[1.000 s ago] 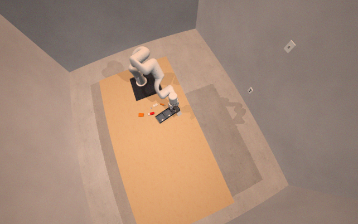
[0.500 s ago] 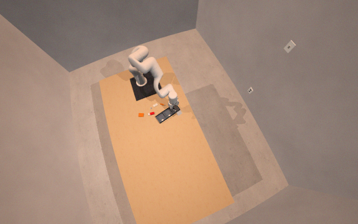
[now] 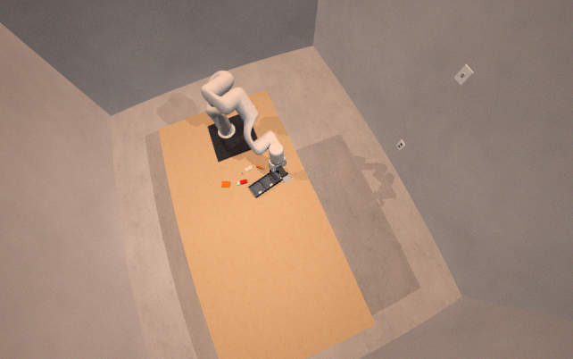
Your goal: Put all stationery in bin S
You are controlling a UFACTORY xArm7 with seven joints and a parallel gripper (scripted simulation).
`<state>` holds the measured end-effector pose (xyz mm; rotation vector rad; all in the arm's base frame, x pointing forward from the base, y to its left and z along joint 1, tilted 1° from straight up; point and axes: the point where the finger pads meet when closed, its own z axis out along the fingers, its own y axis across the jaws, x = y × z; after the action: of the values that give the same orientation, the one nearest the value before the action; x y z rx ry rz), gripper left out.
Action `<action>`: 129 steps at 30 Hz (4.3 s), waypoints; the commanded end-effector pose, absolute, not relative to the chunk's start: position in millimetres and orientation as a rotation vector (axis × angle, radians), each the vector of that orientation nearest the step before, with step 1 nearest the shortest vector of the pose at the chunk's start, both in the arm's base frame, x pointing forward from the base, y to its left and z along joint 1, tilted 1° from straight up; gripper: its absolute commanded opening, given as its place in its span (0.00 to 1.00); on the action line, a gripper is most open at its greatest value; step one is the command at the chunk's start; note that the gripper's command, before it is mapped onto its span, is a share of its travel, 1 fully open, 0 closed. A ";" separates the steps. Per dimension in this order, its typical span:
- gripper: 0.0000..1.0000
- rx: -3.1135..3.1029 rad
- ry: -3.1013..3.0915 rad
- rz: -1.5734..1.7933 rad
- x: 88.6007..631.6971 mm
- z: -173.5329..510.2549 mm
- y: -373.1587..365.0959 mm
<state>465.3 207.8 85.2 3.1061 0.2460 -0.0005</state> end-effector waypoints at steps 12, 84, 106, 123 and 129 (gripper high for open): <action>0.07 3.108 0.246 0.007 466.0 205.1 211.5; 0.38 2.460 -1.943 -0.007 410.6 85.8 -31.4; 0.38 2.030 -2.382 0.036 410.5 85.8 -30.1; 0.38 2.030 -2.382 0.036 410.5 85.8 -30.3; 0.38 2.030 -2.382 0.036 410.5 85.8 -30.3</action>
<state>409.1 -30.3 84.6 2.0280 -2.3799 0.0325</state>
